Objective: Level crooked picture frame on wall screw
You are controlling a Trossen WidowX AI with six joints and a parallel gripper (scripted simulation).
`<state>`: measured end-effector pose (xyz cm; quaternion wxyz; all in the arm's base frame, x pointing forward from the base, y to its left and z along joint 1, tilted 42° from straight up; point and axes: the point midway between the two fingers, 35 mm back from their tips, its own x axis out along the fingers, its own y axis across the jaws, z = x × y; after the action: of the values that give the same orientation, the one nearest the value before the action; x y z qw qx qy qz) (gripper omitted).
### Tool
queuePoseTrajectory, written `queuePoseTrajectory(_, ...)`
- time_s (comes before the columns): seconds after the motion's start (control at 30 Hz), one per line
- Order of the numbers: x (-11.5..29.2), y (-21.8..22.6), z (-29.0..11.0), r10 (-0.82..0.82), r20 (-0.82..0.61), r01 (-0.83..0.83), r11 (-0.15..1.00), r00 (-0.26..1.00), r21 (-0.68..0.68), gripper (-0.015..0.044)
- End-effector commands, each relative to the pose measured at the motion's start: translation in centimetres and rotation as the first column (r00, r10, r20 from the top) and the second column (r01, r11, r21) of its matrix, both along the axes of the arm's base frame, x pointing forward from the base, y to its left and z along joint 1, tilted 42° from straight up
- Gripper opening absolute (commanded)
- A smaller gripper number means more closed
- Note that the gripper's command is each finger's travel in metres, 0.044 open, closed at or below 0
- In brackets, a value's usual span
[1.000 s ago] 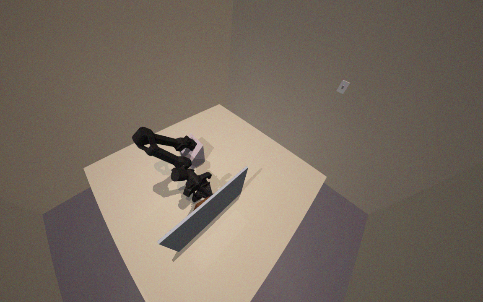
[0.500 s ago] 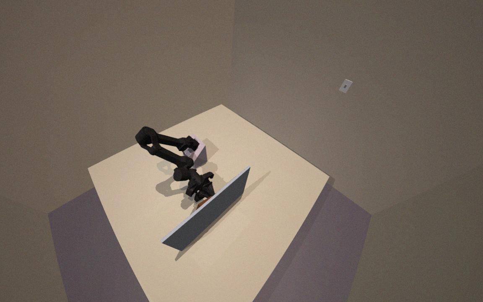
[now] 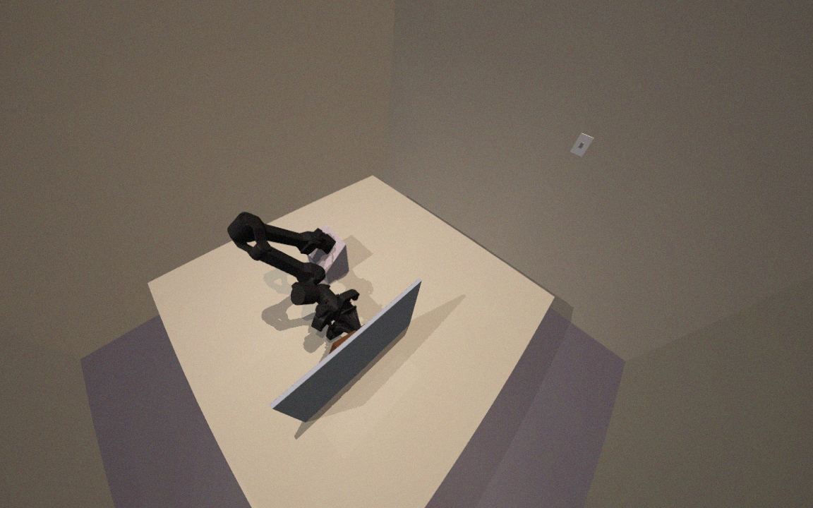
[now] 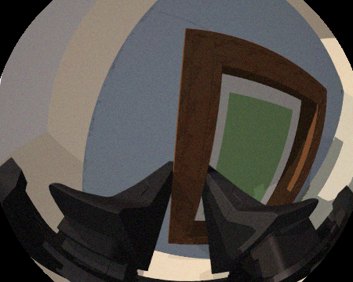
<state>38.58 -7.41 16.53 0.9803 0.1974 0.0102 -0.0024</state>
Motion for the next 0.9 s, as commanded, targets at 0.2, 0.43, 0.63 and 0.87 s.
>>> queuePoseTrajectory(0.2,0.08,0.02,0.51,0.007,0.014,-0.007,1.0,1.0,-0.001,0.0)
queuePoseTrajectory(0.43,0.08,-0.04,0.69,0.007,0.014,-0.007,1.0,1.0,-0.001,0.0)
queuePoseTrajectory(0.63,0.08,-0.1,0.68,0.007,0.014,-0.007,1.0,1.0,-0.001,0.0)
queuePoseTrajectory(0.87,0.08,-0.12,0.68,0.007,0.014,-0.007,1.0,1.0,-0.001,0.0)
